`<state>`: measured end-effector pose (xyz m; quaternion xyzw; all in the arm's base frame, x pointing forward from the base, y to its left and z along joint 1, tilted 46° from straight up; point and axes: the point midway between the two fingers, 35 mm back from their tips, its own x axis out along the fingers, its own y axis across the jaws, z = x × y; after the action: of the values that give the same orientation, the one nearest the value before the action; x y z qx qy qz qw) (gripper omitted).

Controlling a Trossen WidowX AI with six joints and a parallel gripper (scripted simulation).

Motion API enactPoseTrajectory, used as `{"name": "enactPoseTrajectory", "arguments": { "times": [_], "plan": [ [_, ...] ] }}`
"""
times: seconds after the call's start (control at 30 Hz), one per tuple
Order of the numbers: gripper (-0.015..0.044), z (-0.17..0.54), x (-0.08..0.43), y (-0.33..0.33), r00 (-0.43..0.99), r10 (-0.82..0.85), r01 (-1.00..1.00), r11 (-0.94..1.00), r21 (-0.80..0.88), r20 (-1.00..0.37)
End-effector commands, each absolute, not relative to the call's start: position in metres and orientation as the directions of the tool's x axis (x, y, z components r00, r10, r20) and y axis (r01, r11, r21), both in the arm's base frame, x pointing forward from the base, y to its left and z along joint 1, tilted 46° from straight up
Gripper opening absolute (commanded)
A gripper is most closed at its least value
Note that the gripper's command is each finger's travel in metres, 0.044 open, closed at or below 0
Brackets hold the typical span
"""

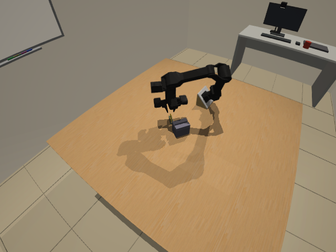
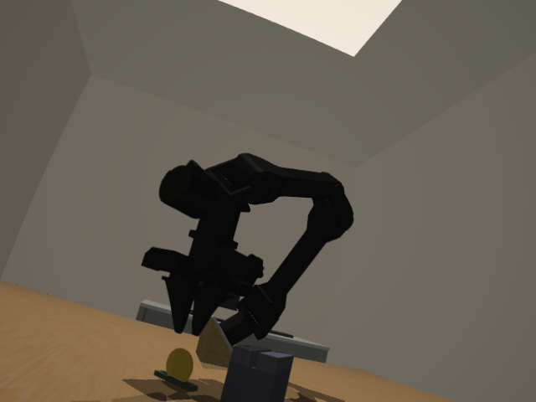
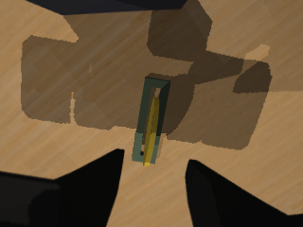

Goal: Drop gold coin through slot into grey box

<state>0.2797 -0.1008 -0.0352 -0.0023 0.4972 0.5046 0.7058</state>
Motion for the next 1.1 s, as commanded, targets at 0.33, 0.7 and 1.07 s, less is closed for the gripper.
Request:
{"name": "enactPoseTrajectory", "arguments": {
  "times": [0.33,0.7,1.07],
  "plan": [
    [0.0161,-0.05,0.28,-0.085,-0.002,0.712,-0.713,0.491,0.5,-0.702],
    [0.0161,-0.062,0.28,-0.072,-0.001,0.712,-0.713,0.491,0.5,-0.702],
    [0.0161,-0.074,0.278,-0.059,-0.001,0.713,-0.714,0.49,0.501,-0.701]
  ]
}}
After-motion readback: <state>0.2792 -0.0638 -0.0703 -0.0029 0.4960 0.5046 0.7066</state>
